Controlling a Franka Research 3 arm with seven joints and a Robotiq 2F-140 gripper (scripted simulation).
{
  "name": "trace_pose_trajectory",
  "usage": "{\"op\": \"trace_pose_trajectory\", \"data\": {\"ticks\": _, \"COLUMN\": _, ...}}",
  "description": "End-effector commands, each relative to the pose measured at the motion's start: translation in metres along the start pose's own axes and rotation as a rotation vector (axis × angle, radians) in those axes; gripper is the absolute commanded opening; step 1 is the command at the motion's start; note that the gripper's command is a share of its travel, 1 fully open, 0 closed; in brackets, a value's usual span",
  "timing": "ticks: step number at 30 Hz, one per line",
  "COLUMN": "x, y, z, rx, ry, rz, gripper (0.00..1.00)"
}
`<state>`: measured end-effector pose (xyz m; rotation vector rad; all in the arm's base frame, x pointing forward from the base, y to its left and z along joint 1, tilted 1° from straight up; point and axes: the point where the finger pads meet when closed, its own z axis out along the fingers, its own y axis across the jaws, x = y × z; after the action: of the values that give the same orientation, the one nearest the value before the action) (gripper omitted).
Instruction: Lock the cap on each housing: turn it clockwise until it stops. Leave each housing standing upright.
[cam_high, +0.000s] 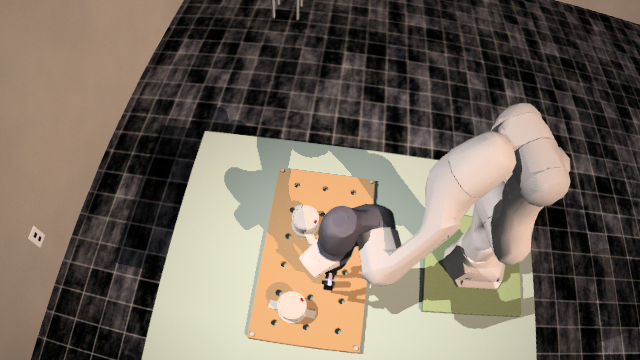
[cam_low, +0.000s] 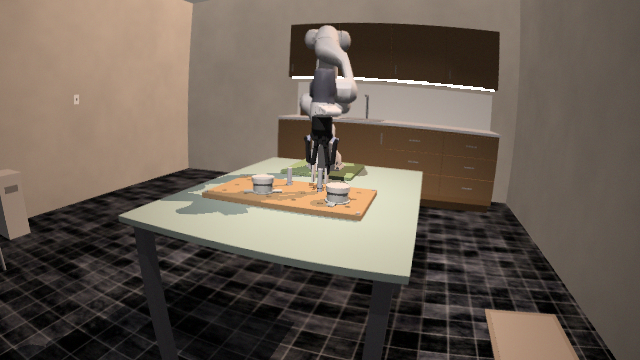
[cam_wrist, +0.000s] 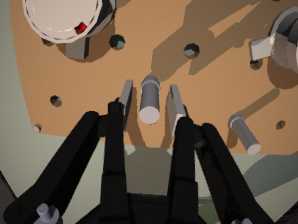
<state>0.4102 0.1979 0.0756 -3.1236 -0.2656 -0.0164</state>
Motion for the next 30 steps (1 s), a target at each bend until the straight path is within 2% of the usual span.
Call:
{"op": "trace_pose_trajectory", "data": {"ticks": 1, "x": -0.0007, "y": -0.0005, "z": 0.0014, "rx": 0.002, "ry": -0.001, "rz": -0.003, "gripper": 0.36}}
{"op": "trace_pose_trajectory", "data": {"ticks": 17, "x": -0.0007, "y": -0.0005, "z": 0.0014, "rx": 0.002, "ry": -0.001, "rz": -0.003, "gripper": 0.36}}
{"op": "trace_pose_trajectory", "data": {"ticks": 18, "x": -0.0007, "y": -0.0005, "z": 0.0014, "rx": 0.002, "ry": -0.001, "rz": -0.003, "gripper": 0.10}}
{"op": "trace_pose_trajectory", "data": {"ticks": 30, "x": -0.0007, "y": -0.0005, "z": 0.0014, "rx": 0.002, "ry": -0.001, "rz": -0.003, "gripper": 0.10}}
